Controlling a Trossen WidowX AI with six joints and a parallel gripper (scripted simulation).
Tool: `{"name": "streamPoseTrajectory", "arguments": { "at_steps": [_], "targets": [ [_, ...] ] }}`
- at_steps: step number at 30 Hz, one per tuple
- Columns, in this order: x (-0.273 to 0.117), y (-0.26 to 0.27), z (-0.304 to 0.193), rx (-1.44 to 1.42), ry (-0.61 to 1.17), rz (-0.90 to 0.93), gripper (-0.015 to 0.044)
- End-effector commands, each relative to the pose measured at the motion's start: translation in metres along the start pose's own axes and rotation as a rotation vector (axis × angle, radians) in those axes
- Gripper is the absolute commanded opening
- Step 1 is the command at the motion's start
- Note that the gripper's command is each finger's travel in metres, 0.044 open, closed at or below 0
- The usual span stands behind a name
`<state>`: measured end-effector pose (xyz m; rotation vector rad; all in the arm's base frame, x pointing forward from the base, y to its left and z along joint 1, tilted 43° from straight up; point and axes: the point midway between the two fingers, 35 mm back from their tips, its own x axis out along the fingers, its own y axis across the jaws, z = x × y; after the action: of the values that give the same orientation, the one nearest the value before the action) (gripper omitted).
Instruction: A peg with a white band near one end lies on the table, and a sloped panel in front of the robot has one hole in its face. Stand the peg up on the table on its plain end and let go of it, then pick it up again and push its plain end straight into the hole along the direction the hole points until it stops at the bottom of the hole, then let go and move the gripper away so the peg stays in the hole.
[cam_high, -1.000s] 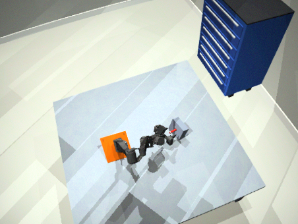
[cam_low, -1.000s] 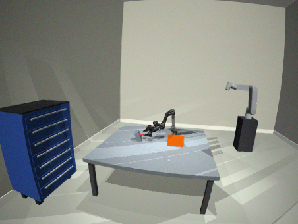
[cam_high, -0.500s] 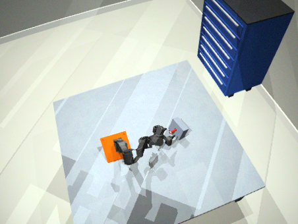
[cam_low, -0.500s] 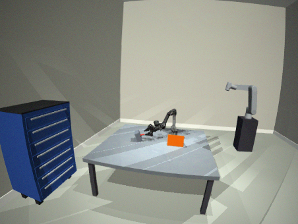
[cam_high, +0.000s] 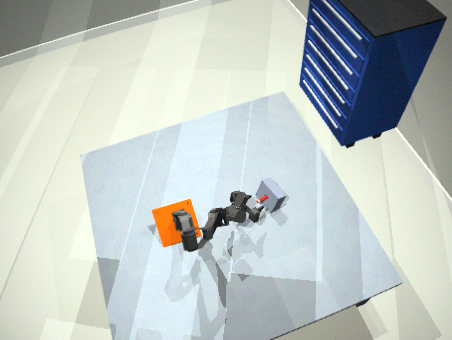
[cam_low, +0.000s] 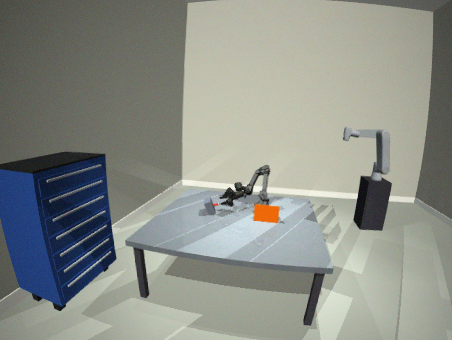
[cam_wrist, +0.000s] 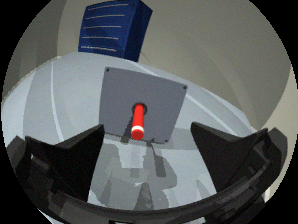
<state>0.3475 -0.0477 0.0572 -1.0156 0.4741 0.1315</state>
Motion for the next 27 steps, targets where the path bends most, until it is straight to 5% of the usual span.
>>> {"name": "streamPoseTrajectory", "arguments": {
  "at_steps": [1,27],
  "targets": [
    [-0.004,0.0,0.001,-0.002,-0.004,0.0,0.044],
    [-0.023,-0.002,0.001,-0.002,-0.004,0.001,0.044]
  ]
}}
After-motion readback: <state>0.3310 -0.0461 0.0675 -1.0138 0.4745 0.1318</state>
